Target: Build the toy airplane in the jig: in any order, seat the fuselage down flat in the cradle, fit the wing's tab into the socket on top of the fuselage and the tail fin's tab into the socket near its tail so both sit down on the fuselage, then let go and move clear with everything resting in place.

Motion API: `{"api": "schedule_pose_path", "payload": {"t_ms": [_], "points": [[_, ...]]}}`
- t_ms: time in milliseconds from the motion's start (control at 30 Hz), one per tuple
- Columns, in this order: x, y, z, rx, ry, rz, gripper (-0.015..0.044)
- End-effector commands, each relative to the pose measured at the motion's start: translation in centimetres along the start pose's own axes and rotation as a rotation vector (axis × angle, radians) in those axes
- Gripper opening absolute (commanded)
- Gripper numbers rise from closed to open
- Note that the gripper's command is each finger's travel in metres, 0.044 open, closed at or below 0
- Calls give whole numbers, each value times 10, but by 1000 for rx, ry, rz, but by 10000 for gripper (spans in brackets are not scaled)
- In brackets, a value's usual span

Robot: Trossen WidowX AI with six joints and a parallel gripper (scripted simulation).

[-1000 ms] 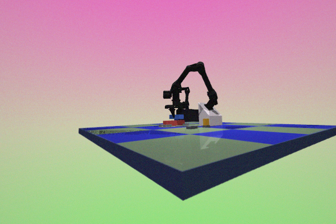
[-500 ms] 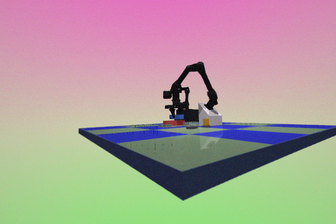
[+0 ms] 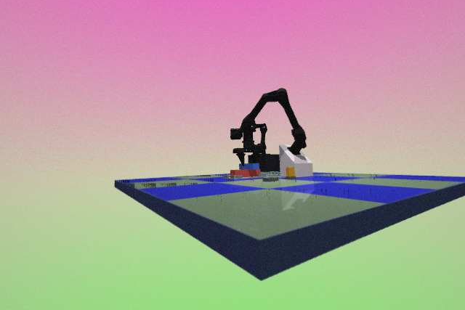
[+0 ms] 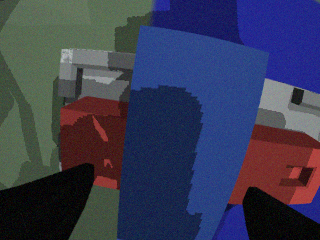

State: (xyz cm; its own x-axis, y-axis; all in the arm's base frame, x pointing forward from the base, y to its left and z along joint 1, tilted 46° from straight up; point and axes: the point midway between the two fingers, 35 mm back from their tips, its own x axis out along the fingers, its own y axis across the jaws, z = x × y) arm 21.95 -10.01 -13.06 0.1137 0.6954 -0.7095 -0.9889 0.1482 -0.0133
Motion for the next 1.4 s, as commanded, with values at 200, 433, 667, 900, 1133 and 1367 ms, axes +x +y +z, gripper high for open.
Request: {"api": "schedule_pose_path", "payload": {"t_ms": [200,433,667,900,1133,1367], "points": [[0,0,0,0,0,0,440],[-83,-1,-2,6,-1,4,440],[-86,-3,-4,21,-1,4,440],[-86,-4,-4,632,0,4,440],[-85,-5,-5,1312,1,4,440],[-85,-5,-5,1550,2,4,440]]}}
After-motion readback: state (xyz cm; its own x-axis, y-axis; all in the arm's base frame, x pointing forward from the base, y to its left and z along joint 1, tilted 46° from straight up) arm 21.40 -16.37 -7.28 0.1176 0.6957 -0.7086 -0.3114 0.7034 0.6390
